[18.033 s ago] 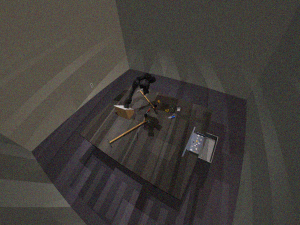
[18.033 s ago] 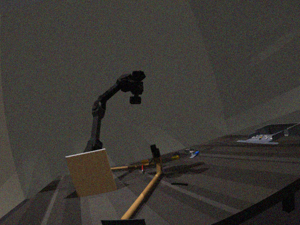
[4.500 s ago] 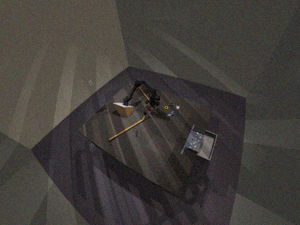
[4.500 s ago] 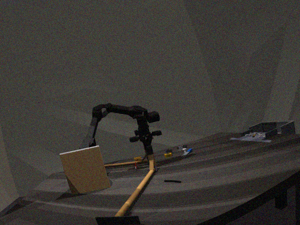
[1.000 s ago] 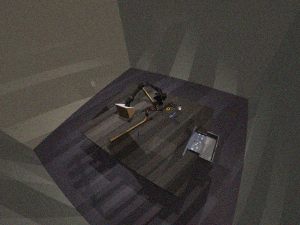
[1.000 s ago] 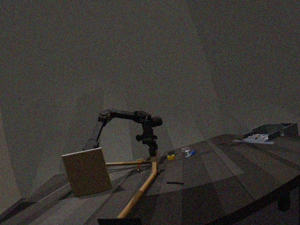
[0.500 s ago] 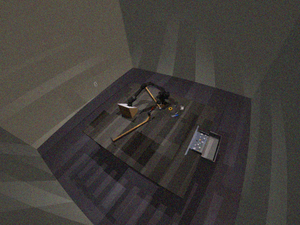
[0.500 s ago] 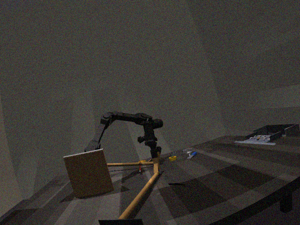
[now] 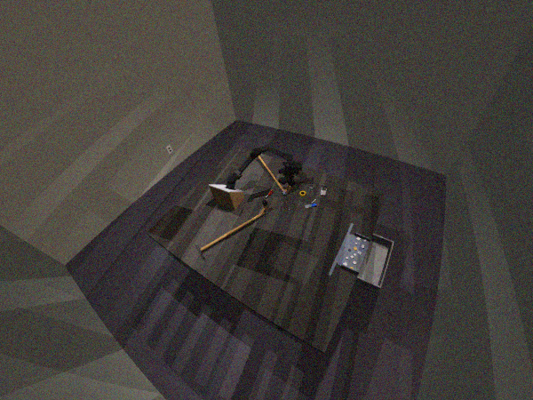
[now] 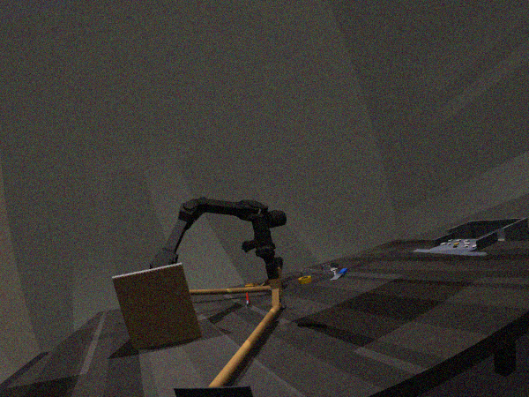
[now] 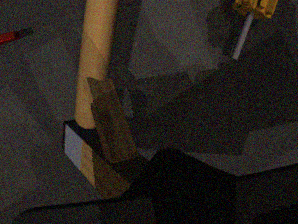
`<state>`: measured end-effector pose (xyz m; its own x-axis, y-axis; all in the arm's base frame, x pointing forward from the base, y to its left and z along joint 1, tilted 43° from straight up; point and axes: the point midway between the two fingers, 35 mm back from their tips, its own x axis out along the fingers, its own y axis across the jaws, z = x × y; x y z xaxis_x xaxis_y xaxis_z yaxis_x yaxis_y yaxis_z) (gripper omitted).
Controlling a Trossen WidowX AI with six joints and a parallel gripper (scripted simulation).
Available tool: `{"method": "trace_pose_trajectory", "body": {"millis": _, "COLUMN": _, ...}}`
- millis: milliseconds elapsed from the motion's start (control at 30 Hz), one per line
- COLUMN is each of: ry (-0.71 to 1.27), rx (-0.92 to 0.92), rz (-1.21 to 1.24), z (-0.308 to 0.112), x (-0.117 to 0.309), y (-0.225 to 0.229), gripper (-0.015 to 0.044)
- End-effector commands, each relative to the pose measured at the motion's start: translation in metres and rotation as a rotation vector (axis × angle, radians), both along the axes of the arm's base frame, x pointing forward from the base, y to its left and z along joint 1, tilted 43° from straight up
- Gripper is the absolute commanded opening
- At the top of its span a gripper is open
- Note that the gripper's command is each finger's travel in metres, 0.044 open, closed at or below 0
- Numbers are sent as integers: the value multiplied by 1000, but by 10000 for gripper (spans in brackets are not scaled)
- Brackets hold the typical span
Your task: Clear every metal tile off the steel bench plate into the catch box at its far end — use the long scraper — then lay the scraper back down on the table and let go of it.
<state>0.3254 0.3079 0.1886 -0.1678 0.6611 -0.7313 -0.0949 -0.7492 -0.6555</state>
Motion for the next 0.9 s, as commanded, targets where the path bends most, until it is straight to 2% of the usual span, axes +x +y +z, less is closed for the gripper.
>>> {"method": "trace_pose_trajectory", "body": {"millis": 0, "ry": -8, "rx": 7, "rz": -8, "z": 9, "x": 6, "y": -8, "gripper": 0}}
{"method": "trace_pose_trajectory", "body": {"millis": 867, "ry": 1, "rx": 9, "rz": -33, "z": 65, "x": 16, "y": -65, "gripper": 0}}
